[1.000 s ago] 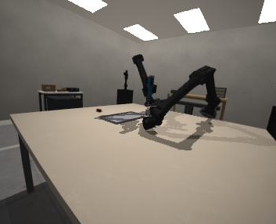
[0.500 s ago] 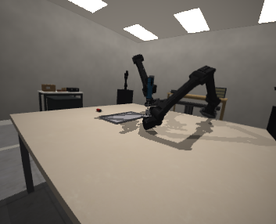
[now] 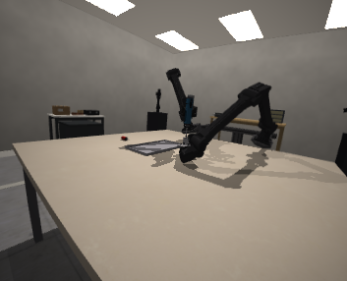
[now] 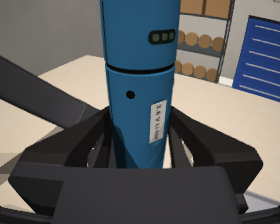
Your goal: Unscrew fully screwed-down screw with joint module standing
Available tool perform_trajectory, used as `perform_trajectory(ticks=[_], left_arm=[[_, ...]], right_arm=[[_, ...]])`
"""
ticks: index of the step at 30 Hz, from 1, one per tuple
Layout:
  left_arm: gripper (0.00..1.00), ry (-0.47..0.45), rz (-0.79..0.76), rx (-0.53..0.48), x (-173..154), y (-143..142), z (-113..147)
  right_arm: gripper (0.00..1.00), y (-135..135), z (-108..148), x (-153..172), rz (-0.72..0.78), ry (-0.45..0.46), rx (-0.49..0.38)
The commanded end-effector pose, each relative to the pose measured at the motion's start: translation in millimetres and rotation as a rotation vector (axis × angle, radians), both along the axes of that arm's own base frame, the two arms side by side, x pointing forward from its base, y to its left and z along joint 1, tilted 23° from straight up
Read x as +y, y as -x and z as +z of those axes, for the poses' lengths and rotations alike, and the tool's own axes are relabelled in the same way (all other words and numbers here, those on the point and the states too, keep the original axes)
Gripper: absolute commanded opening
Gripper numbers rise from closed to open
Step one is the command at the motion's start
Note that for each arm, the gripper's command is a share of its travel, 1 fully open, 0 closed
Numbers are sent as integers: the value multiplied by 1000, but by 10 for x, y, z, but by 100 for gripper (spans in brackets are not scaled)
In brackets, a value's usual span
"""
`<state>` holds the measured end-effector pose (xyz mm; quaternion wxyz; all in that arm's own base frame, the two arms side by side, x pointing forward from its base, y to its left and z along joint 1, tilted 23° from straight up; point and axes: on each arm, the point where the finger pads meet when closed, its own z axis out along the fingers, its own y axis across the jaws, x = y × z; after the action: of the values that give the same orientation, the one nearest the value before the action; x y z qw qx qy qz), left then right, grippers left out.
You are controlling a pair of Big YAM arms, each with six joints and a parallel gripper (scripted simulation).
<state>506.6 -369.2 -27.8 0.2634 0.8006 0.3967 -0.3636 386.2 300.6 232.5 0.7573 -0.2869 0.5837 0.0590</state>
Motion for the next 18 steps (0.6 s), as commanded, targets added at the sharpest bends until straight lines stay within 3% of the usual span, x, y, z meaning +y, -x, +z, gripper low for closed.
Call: perform_trajectory(ticks=[1, 3, 5, 11, 15, 18], left_arm=[[59, 14, -4, -26, -58, -68, 87], [59, 14, -4, -26, -58, -68, 87], [59, 14, -4, -26, -58, -68, 87], [59, 14, -4, -26, -58, -68, 87], [59, 14, -4, -26, -58, -68, 87], [59, 14, -4, -26, -58, -68, 87]], right_arm=[[42, 36, 483, 118, 22, -68, -99], [42, 36, 483, 118, 22, -68, -99], [42, 131, 280, 31, 21, -40, -67], [42, 162, 343, 22, 21, -51, -79], [42, 234, 256, -35, 20, -40, -66], [42, 161, 451, 41, 22, -68, -98]])
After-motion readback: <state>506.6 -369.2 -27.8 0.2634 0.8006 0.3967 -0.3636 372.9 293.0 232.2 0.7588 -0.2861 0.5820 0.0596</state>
